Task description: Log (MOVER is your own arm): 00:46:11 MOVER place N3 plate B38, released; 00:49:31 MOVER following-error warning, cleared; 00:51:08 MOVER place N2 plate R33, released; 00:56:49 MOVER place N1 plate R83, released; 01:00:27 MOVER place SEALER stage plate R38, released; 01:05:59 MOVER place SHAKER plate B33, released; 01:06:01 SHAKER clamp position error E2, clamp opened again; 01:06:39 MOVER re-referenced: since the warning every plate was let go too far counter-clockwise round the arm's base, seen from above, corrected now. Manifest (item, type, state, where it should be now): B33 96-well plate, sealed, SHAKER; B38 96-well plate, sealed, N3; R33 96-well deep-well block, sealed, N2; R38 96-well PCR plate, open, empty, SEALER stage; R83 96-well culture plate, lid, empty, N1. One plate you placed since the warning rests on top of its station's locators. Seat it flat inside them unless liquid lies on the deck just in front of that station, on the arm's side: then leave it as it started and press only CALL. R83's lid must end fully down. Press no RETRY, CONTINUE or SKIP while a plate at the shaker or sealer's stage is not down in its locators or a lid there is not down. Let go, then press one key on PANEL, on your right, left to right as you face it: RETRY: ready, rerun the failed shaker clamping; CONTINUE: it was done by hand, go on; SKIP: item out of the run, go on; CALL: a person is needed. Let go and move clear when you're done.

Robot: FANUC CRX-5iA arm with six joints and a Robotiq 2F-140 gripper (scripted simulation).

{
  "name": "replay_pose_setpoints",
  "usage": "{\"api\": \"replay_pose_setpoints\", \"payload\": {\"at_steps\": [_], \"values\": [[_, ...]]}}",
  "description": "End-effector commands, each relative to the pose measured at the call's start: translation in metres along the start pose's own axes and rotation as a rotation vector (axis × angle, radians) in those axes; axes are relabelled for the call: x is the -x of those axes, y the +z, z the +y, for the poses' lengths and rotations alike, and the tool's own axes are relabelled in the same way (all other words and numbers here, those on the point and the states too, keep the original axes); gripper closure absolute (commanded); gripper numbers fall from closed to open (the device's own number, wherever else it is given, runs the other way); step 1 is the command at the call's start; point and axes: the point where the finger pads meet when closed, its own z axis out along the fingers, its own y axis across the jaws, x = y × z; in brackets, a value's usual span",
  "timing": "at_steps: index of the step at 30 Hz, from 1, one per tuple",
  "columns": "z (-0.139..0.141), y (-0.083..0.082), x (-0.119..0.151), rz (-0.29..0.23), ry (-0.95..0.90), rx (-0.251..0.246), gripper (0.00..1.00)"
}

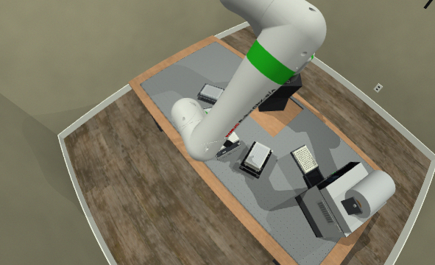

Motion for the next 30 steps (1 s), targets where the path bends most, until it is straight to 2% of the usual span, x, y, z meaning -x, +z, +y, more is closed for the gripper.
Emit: {"api": "replay_pose_setpoints", "payload": {"at_steps": [1,30], "values": [[0.0001,0.0004,-0.0009,0.001,0.0,0.0,0.9],[0.0001,0.008,-0.0044,0.001,0.0,0.0,0.9]]}}
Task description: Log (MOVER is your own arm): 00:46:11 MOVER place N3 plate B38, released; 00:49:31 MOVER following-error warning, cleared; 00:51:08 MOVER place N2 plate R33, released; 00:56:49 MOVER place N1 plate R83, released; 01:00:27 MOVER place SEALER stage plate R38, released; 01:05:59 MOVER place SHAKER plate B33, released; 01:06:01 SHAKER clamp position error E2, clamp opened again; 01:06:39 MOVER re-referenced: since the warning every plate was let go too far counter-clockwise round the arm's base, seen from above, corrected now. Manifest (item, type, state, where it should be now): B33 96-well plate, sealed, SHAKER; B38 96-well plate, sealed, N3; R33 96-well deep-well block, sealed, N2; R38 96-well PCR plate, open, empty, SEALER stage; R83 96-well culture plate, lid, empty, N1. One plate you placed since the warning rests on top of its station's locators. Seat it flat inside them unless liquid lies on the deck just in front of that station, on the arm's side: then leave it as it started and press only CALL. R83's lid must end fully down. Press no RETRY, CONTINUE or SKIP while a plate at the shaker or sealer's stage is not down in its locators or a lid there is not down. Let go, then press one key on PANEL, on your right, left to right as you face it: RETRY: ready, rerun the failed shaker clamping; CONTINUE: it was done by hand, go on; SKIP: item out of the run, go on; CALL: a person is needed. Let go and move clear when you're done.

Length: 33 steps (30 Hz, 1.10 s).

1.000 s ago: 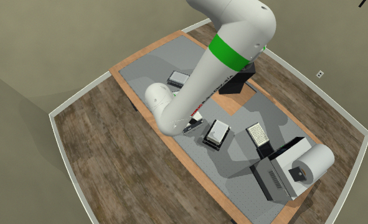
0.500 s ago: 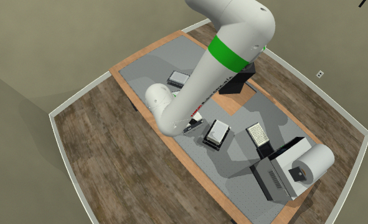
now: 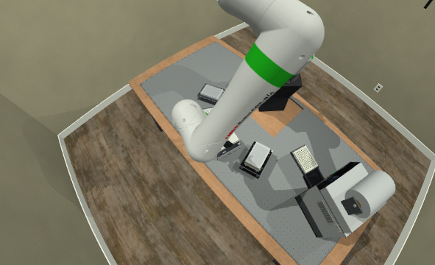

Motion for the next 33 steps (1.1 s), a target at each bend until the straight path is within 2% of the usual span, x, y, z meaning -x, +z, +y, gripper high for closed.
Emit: {"api": "replay_pose_setpoints", "payload": {"at_steps": [1,33], "values": [[0.0001,0.0001,-0.0008,0.001,0.0,0.0,0.9],[0.0001,0.0086,-0.0047,0.001,0.0,0.0,0.9]]}}
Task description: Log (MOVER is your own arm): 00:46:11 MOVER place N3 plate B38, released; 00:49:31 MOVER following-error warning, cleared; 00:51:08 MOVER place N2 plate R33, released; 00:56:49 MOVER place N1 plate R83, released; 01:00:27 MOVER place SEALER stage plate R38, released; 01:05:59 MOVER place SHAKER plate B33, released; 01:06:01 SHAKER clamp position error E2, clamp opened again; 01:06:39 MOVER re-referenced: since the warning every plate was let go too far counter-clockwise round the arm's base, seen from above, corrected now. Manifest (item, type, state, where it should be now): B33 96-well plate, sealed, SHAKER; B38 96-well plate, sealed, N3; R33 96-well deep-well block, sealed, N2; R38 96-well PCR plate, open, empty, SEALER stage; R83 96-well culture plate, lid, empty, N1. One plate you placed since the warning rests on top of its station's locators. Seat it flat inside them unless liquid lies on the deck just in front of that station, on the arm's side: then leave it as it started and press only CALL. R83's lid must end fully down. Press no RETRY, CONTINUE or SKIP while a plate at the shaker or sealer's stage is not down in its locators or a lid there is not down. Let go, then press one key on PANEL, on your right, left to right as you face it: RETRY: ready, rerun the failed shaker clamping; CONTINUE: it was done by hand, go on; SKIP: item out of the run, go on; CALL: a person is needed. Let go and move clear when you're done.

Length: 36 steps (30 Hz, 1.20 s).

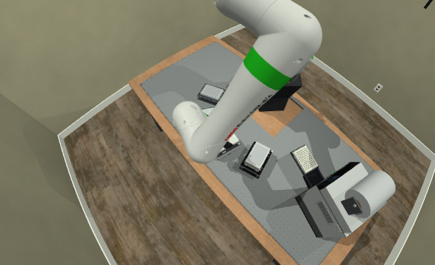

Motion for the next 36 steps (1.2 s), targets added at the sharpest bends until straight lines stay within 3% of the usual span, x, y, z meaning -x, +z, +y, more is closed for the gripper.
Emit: {"api": "replay_pose_setpoints", "payload": {"at_steps": [1,36], "values": [[0.0001,0.0,-0.0007,0.001,0.0,0.0,0.9],[0.0001,0.0093,-0.0051,0.001,0.0,0.0,0.9]]}}
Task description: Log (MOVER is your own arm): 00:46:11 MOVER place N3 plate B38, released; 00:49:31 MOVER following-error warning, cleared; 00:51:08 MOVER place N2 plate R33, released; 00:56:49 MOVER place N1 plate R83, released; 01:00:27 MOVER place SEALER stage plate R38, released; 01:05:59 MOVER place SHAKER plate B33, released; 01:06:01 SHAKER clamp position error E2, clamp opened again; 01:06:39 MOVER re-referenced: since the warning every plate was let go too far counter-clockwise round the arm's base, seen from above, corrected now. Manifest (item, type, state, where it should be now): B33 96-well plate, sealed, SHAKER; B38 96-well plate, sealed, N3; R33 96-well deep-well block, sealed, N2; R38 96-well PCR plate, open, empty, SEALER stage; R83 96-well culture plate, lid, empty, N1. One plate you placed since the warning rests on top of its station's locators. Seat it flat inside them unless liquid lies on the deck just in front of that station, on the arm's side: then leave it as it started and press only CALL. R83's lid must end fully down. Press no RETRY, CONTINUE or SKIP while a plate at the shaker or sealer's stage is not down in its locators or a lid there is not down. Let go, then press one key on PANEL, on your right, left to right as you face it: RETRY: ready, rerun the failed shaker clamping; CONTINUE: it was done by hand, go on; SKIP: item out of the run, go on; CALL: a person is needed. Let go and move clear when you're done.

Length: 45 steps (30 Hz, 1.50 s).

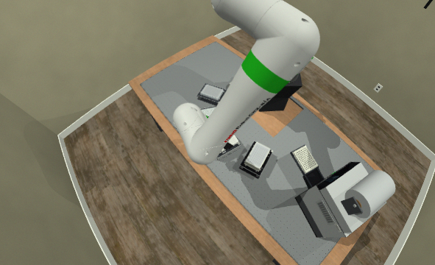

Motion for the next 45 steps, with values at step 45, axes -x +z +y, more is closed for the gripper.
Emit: {"api": "replay_pose_setpoints", "payload": {"at_steps": [45], "values": [[0.0001,0.0051,-0.0031,0.001,0.0,0.0,0.9]]}}
